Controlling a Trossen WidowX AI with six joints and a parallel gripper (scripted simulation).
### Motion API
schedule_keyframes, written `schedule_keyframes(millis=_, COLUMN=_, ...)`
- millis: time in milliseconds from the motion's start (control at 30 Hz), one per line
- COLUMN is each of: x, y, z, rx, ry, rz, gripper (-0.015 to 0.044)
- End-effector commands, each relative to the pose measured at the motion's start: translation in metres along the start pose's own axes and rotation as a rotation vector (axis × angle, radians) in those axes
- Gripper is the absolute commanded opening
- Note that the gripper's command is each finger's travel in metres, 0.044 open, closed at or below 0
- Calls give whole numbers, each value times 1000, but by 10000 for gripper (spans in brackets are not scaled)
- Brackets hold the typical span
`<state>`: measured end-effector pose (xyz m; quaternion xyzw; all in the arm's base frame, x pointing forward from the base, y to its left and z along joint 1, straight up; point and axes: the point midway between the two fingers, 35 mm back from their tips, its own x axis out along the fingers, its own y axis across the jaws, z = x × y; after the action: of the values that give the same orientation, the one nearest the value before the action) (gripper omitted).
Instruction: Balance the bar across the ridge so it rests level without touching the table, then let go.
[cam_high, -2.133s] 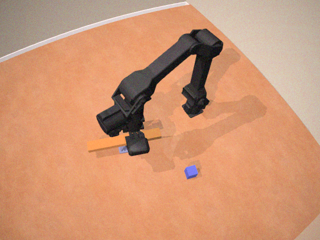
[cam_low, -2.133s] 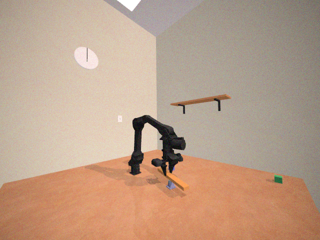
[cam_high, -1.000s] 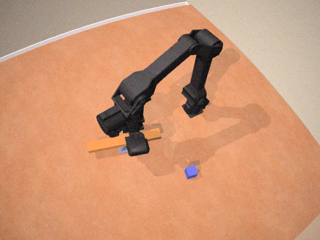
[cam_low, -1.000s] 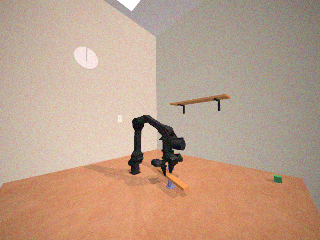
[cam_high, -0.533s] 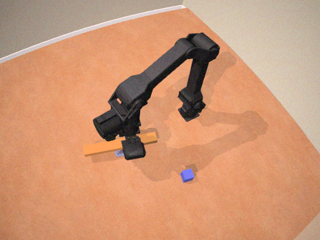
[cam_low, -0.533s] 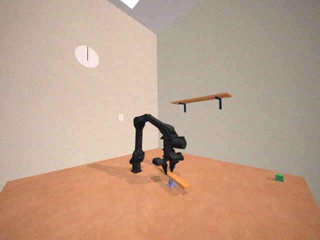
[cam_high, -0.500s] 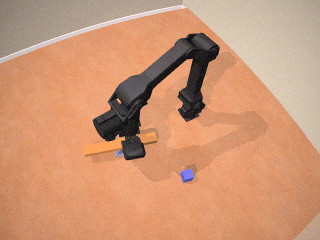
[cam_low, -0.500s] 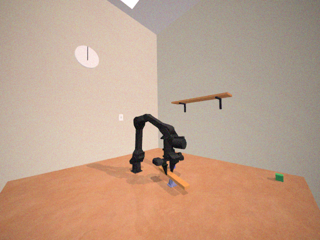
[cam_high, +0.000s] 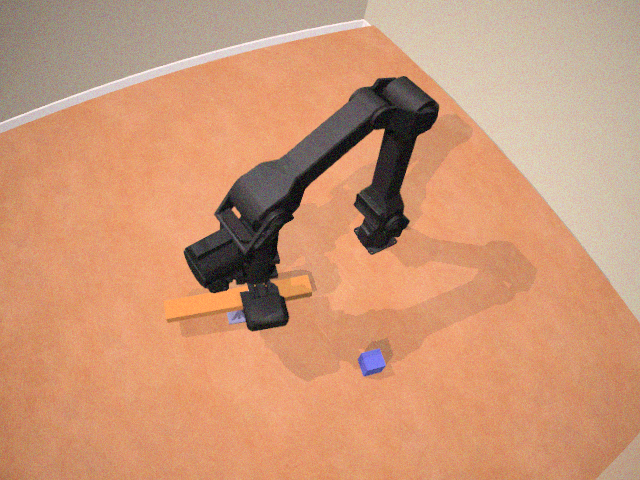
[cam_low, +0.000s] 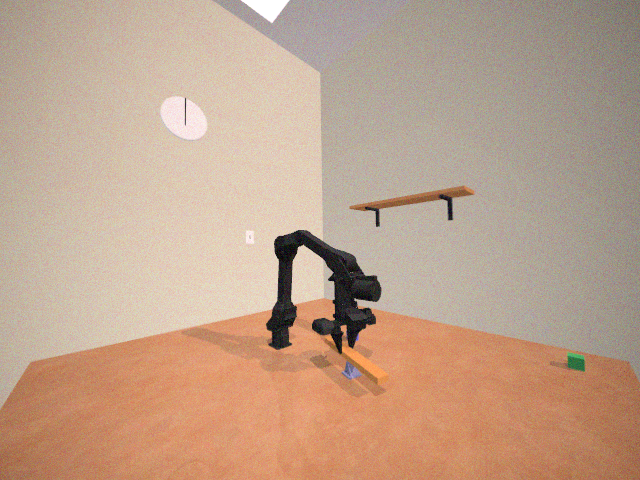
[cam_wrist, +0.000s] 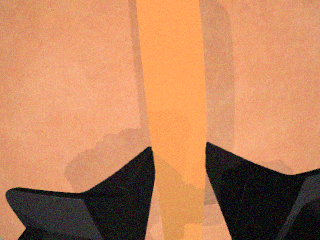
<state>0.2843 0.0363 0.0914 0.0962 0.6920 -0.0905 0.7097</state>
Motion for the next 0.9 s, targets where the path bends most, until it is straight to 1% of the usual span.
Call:
schedule_keyframes(millis=0, x=1, y=0, z=0, rx=1, ry=0, rz=-2, gripper=0)
schedule_keyframes(millis=867, x=3, y=0, z=-1, rx=1, ry=0, rz=-2, gripper=0)
